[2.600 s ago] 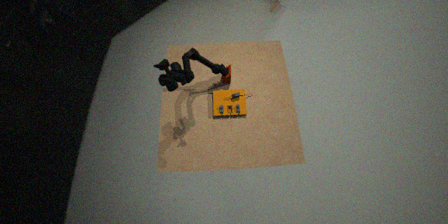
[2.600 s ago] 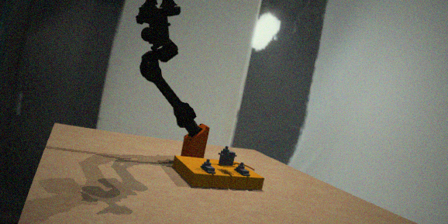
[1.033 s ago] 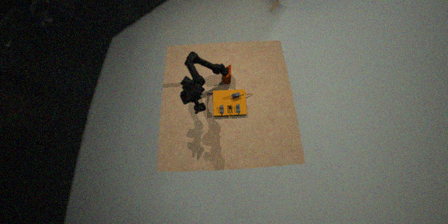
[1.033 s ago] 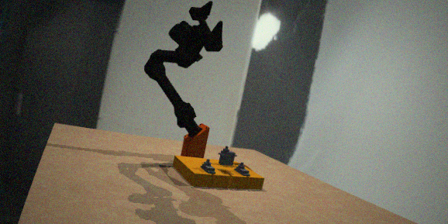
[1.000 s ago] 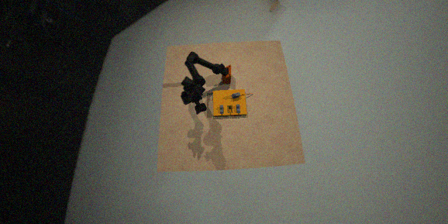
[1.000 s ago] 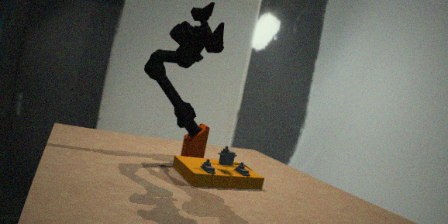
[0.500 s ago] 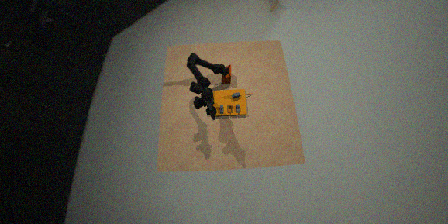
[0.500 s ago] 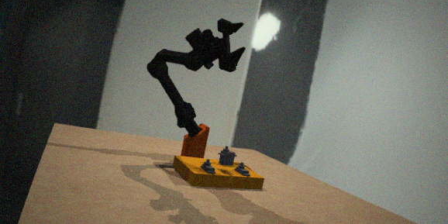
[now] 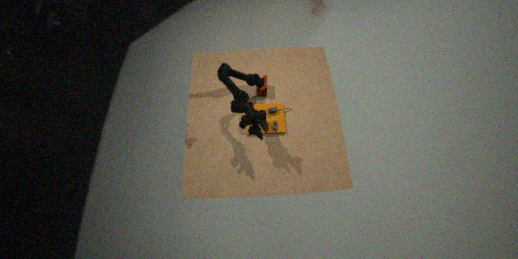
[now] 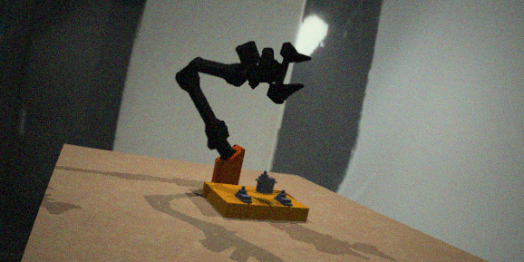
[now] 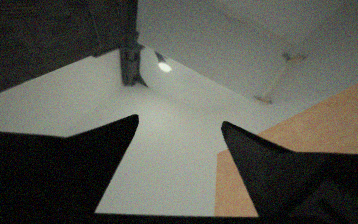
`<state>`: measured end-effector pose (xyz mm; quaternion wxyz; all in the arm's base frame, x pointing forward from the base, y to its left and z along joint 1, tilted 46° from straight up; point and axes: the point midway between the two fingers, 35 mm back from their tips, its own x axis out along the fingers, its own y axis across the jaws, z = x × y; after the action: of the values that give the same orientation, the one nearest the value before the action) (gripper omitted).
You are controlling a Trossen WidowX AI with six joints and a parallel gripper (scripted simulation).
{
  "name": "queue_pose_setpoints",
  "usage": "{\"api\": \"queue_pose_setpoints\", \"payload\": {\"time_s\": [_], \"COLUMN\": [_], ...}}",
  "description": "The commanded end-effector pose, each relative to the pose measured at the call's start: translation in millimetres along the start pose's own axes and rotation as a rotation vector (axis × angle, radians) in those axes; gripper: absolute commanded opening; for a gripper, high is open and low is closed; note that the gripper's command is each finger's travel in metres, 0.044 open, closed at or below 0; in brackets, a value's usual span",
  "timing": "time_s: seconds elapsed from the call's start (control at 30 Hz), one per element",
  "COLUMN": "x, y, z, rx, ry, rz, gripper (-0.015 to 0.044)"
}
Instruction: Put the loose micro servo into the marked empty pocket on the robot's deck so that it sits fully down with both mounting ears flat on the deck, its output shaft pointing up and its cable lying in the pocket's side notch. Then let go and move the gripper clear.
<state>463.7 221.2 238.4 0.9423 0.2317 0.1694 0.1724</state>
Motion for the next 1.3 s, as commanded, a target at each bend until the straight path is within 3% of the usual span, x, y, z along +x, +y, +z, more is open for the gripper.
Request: {"api": "queue_pose_setpoints", "payload": {"time_s": [0.0,0.6,1.27], "x": [4,-1,-44], "y": [-12,-57,-104], "z": [-25,-126,-219], "rx": [-0.067,-0.412,-0.834], "ry": [0.07,0.424,0.873], "rz": [-0.055,-0.225,-0.298], "gripper": [0.044,0.044,0.044]}}
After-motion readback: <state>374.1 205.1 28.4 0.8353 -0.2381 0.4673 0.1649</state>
